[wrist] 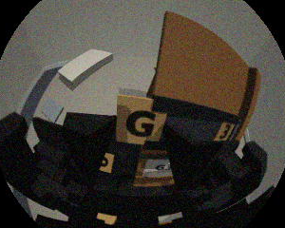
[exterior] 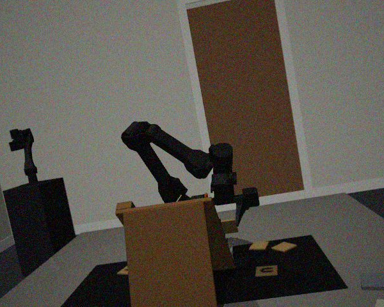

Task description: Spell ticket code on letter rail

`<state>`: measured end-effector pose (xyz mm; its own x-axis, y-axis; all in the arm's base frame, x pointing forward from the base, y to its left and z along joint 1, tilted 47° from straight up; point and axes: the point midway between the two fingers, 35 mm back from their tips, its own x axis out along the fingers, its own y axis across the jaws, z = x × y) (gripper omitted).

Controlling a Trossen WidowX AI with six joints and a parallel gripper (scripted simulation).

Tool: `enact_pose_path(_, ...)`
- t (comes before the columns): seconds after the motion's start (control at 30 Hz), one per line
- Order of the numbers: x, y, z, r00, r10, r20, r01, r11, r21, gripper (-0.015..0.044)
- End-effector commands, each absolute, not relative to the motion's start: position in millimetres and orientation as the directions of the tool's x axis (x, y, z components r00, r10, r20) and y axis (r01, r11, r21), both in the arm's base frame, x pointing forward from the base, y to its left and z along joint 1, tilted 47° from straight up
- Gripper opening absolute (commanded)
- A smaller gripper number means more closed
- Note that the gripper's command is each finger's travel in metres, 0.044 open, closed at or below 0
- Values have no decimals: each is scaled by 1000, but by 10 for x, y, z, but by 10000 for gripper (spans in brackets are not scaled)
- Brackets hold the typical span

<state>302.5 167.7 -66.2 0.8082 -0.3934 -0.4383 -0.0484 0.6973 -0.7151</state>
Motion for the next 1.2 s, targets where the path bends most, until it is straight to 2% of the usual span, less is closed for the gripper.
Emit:
enact_pose_path(0.0,3013,1653,-649,807,-392,-441,-55,695,-717,0)
enact_pose_path(1.17,3022,1527,-526,807,-393,-441,-55,694,-718,0)
